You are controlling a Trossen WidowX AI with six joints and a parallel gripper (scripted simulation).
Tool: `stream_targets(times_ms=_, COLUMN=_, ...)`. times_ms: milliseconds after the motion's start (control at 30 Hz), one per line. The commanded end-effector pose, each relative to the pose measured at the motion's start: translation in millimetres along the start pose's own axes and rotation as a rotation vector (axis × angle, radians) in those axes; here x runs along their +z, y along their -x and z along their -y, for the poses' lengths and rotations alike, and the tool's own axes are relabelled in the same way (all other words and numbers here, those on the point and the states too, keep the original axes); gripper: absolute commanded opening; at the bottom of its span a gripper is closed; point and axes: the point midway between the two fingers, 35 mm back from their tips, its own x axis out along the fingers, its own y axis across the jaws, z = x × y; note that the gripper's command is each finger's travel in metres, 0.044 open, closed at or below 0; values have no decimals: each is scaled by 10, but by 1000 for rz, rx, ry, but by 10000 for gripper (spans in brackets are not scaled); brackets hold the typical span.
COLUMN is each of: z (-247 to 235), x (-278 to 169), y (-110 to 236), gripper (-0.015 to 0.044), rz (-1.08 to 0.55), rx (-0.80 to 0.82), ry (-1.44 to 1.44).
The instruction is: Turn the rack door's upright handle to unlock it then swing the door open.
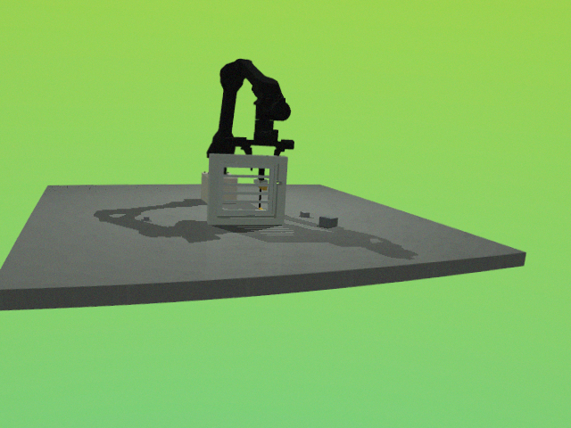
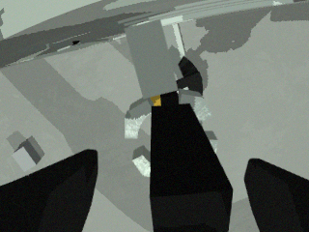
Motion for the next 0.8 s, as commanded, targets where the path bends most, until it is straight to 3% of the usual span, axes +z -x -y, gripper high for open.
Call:
stream_targets(times_ms=0, z=5, x=5, y=-5, gripper=293, rz=3, rx=-3, ry=-204)
stream_targets(times_ms=767, z=6, x=5, y=-6, gripper=293, rz=5, rx=-2, ry=-1344)
